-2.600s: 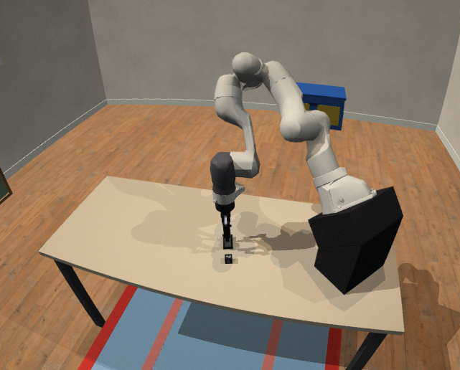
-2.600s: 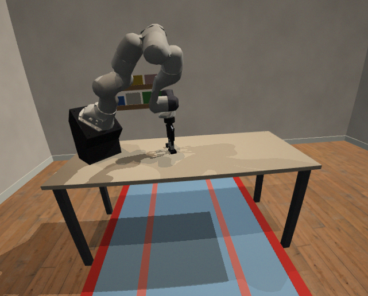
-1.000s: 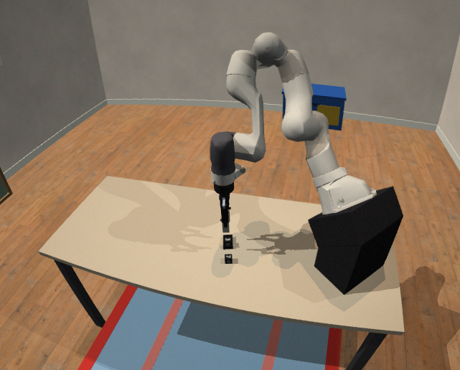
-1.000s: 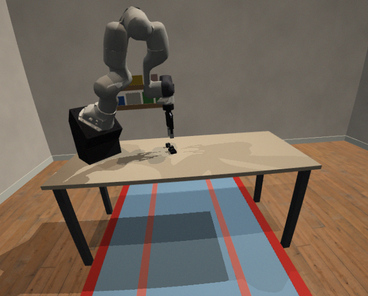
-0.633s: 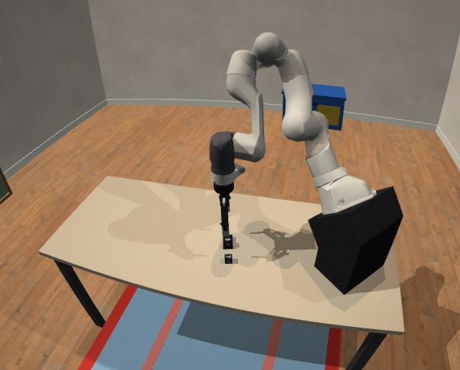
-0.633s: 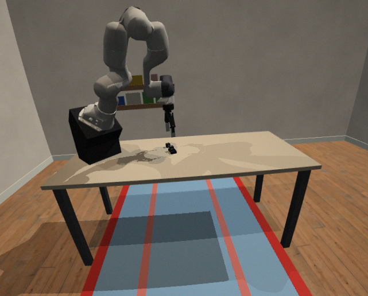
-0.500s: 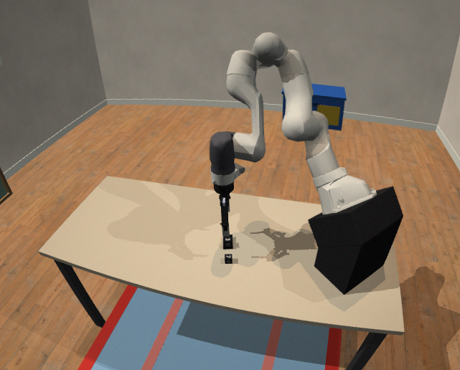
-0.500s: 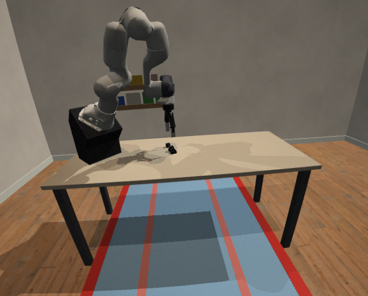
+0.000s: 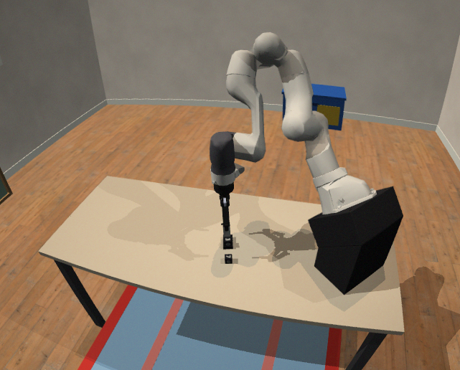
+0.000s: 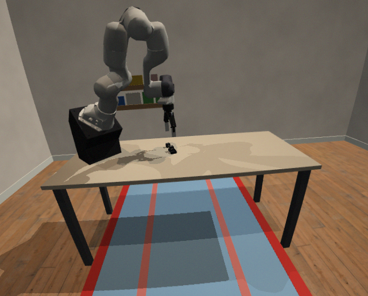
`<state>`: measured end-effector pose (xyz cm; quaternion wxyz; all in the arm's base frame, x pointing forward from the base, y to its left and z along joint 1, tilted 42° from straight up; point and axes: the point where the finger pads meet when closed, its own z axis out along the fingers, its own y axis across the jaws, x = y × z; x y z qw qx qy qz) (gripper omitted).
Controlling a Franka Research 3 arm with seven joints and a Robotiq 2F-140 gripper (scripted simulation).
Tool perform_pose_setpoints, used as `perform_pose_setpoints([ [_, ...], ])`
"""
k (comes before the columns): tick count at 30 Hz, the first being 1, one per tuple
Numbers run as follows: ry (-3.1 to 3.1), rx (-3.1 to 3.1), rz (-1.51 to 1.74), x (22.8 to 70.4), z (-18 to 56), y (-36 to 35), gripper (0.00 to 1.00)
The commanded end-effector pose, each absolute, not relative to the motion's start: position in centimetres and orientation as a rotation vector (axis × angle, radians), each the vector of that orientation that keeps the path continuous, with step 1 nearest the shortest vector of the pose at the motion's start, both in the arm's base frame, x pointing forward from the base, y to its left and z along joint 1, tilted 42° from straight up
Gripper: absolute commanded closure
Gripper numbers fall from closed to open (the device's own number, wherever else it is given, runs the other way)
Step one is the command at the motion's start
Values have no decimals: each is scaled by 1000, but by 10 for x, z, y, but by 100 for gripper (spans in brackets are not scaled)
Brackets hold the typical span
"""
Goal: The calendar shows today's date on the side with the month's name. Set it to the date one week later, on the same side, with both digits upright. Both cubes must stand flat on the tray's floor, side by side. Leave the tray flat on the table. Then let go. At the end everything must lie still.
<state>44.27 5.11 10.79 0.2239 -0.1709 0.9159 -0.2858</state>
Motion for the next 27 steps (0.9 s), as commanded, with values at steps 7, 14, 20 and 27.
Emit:
perform_pose_setpoints([
  [7,2496,-850,-873,443,106,58,0],
  [14,2472,-984,-900,444,105,60,0],
  [20,2439,-1128,-927,444,104,63,0],
  [27,2395,-1280,-955,444,103,66,0],
])
